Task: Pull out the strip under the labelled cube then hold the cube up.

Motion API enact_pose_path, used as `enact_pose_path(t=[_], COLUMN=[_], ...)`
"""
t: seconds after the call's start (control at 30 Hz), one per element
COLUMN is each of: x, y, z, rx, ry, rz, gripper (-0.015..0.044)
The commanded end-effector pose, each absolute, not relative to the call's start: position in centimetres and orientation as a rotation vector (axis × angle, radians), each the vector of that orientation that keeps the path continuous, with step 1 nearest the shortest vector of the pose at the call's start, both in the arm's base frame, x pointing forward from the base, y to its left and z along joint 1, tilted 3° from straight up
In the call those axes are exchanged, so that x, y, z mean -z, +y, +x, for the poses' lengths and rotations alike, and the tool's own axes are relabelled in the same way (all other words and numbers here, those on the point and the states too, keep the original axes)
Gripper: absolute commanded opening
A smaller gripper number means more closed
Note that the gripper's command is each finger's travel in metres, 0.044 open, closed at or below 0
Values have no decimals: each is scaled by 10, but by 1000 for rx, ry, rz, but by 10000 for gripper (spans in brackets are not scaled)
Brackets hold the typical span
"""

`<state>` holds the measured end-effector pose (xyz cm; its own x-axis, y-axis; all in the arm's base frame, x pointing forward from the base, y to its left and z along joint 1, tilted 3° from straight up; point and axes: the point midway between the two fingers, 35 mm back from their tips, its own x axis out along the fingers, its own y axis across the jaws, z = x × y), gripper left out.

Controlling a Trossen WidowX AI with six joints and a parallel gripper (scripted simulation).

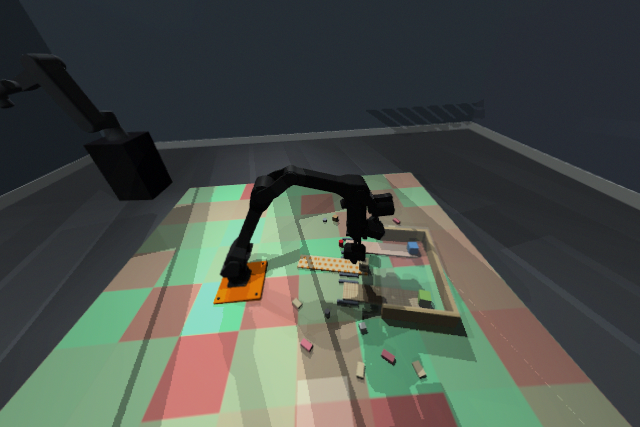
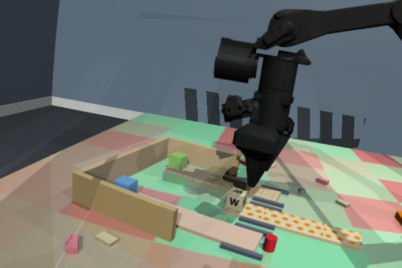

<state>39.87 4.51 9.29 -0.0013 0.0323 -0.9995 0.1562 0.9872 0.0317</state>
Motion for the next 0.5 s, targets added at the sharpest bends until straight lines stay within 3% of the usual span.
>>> enact_pose_path(t=[0.0, 0.17, 0.4, 0.47], x=[-90, -88, -79, -76], y=[42, 39, 40, 40], z=[413, 429, 429, 430], rx=[100, 100, 100, 100], ry=[1577, 1576, 1576, 1576], rz=[142, 142, 142, 142], gripper=[440, 440, 256, 250])
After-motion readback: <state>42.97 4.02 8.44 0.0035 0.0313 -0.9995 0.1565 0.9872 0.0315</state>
